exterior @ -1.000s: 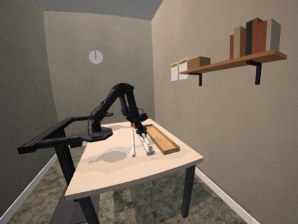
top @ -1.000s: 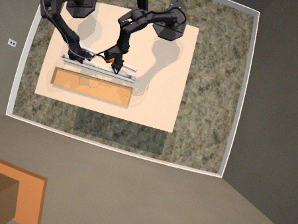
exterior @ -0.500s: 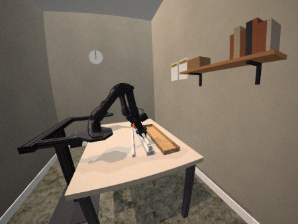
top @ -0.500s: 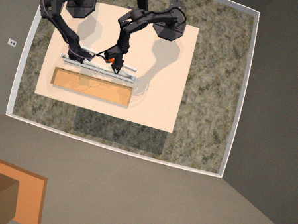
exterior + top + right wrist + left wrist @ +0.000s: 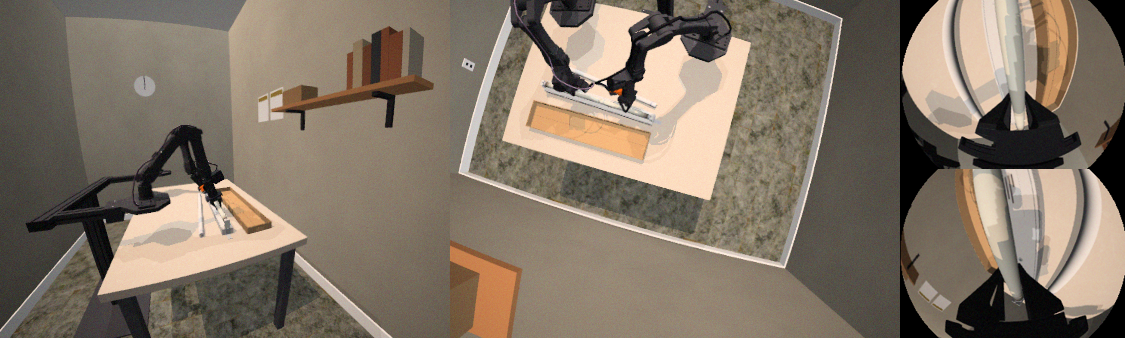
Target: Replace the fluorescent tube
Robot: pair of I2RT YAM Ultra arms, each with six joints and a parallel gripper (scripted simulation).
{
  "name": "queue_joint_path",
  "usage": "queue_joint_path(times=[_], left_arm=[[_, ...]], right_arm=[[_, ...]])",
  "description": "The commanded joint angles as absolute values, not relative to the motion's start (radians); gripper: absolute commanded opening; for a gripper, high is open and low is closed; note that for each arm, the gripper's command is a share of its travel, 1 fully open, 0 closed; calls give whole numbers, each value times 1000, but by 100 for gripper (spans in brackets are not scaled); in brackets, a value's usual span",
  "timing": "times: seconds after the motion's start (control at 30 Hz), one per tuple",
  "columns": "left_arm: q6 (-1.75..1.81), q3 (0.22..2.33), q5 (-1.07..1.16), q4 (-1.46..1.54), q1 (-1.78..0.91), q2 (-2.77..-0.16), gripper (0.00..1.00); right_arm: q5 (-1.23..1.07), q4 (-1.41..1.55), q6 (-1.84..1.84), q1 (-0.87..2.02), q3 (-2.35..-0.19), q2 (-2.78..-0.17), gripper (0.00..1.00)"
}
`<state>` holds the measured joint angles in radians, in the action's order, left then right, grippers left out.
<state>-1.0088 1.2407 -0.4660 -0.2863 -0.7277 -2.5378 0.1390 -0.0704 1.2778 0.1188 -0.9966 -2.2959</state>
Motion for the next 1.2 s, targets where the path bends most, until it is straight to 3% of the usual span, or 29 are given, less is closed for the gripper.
queue_joint_path(times=[0.0,1.17], left_arm=[[-991,1272,-445,-230,-710,-2504,11],[-960,1539,-268,229,-646,-2554,11]], right_arm=[[120,-15,1268,103,-1036,-2289,11],[31,460,1282,64,-1390,-2406,11]])
